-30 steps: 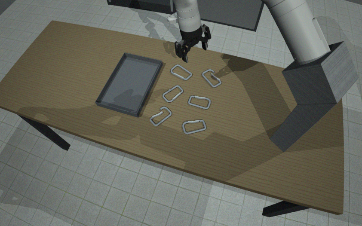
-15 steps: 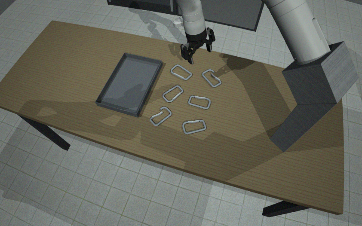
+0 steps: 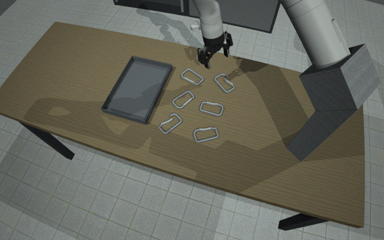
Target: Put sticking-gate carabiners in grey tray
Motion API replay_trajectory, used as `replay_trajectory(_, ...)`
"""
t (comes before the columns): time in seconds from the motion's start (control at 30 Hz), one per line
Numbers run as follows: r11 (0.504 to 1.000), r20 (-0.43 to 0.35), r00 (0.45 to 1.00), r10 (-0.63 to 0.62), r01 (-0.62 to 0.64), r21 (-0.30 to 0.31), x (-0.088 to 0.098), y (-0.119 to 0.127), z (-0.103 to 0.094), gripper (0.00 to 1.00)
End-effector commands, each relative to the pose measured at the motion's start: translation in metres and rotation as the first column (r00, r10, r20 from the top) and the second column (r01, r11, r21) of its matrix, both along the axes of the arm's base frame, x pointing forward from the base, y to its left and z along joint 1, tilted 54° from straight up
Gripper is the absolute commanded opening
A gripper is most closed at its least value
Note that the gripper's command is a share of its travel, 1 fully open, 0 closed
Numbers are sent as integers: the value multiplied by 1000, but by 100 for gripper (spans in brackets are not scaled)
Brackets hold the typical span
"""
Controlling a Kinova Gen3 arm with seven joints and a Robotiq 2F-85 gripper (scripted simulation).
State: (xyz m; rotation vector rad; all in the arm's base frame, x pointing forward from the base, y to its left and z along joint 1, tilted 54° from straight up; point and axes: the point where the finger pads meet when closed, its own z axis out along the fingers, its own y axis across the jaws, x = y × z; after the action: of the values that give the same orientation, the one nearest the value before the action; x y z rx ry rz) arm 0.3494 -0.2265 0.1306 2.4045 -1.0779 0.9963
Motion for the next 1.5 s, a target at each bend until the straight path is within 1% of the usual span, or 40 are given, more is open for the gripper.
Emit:
replay_trajectory(0.0,998,138,989,46,-41,-39,-9,-15,-2,100)
replay_trajectory(0.03,998,138,989,46,-41,-39,-9,-15,-2,100)
replay_trajectory(0.07,999,139,989,45,-40,-36,-10,-23,-5,100)
replay_trajectory(1.47,999,150,988,47,-43,-31,-11,-29,-5,100)
